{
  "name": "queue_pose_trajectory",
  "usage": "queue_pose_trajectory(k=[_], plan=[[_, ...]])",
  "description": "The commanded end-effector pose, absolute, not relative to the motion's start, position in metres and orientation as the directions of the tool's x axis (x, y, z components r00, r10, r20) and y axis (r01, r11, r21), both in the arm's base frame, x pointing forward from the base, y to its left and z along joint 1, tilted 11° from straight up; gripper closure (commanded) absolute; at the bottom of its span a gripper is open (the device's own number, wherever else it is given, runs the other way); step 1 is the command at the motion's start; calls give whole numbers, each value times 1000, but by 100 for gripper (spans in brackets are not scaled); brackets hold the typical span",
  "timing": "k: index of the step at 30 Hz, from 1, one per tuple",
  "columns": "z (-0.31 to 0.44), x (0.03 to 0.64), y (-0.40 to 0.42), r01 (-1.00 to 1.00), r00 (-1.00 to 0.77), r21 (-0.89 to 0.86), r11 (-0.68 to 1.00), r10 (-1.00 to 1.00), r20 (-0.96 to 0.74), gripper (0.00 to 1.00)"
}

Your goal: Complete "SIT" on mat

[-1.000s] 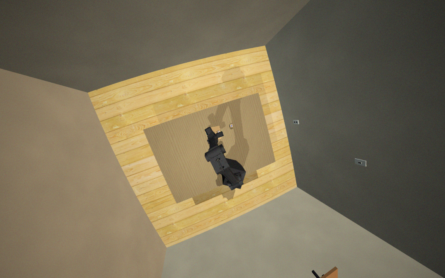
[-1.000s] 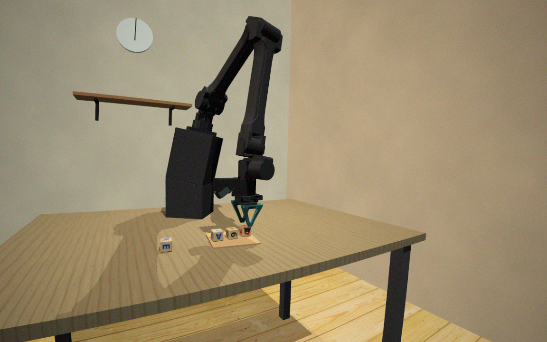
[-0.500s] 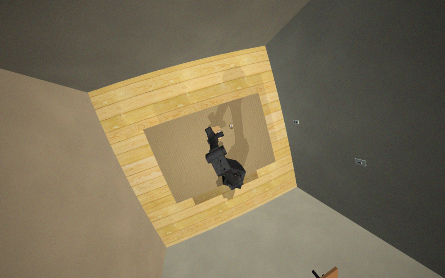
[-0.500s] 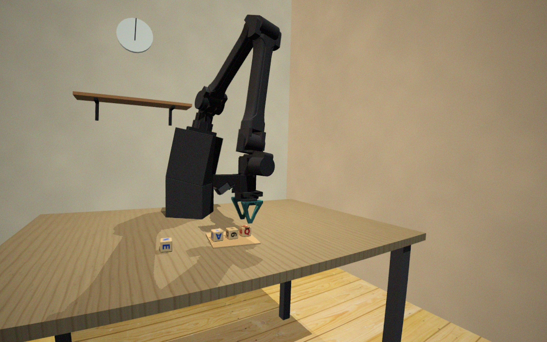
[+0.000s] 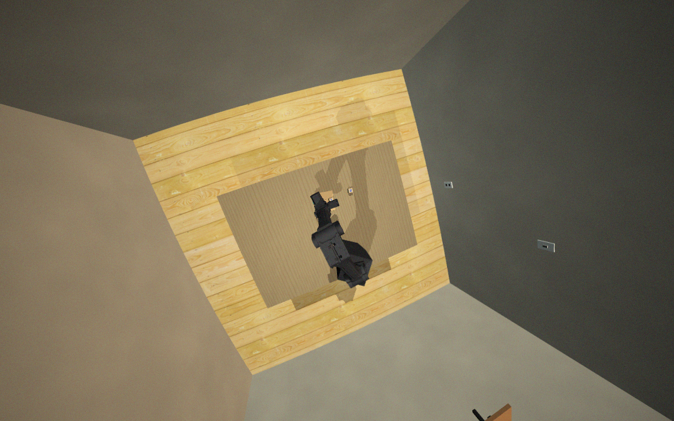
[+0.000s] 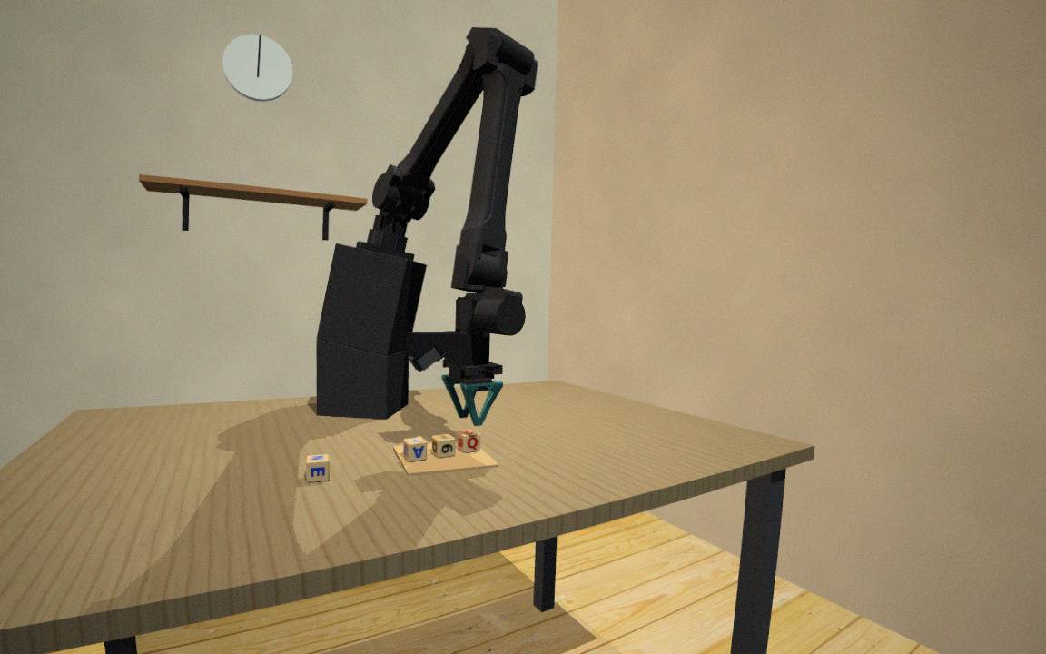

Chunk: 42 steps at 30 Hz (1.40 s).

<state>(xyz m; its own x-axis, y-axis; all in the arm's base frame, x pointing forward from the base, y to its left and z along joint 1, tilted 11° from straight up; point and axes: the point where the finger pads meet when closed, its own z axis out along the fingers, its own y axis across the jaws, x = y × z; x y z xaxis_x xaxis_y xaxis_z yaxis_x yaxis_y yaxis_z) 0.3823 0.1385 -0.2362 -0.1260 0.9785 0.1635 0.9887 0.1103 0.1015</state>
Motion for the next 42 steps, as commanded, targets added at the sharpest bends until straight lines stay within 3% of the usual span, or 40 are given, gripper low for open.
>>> queue_pose_trajectory(k=[1, 26, 27, 42], plan=[[-220, 387, 132, 988, -122, 113, 104, 979, 164, 42], [-196, 372, 125, 991, -118, 80, 106, 980, 160, 42], [-196, 372, 125, 991, -118, 80, 106, 980, 160, 0], [-196, 373, 125, 991, -119, 85, 106, 980, 160, 0]])
